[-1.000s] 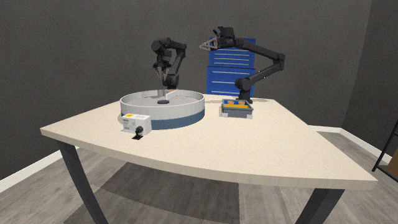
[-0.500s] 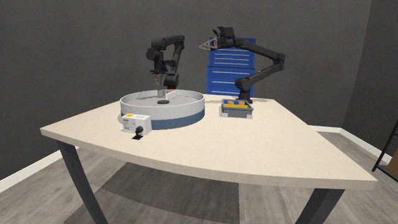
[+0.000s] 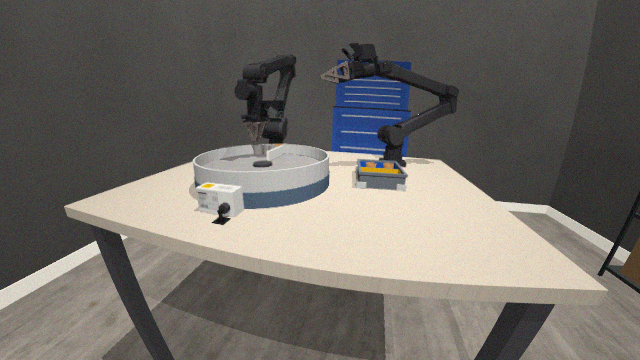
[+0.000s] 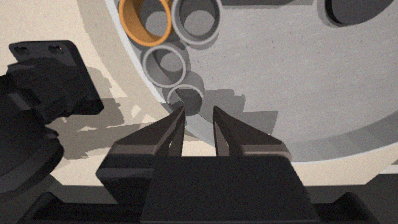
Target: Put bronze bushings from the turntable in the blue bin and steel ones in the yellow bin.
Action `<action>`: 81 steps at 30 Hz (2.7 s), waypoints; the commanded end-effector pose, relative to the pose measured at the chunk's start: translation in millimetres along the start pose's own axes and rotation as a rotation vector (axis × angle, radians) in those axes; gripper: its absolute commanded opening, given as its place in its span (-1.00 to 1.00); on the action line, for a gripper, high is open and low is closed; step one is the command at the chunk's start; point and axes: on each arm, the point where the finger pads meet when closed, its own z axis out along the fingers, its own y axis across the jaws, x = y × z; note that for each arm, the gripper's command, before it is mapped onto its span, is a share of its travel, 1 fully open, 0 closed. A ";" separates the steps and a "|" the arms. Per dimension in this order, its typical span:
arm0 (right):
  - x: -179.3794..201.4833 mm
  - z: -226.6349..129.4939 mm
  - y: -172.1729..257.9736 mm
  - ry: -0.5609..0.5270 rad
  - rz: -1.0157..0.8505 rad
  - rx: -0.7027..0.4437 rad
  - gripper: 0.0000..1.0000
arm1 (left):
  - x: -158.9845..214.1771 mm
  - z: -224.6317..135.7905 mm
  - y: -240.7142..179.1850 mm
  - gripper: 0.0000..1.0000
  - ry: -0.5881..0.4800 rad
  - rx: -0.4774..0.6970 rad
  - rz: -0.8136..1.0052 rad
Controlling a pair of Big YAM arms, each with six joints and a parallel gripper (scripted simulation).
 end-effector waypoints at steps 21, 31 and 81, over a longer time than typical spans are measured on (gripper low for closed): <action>-5.1 20.7 -15.9 0.000 -0.029 0.032 -0.42 | 13.8 -5.0 -7.1 1.00 0.095 0.047 0.012; -1.6 26.6 -8.8 0.000 -0.025 0.027 -0.89 | 10.8 -4.6 -6.8 1.00 0.083 0.045 0.005; -256.9 -101.1 -135.5 -0.026 0.100 0.047 -1.00 | 2.9 -224.0 105.1 1.00 0.210 -0.758 -0.204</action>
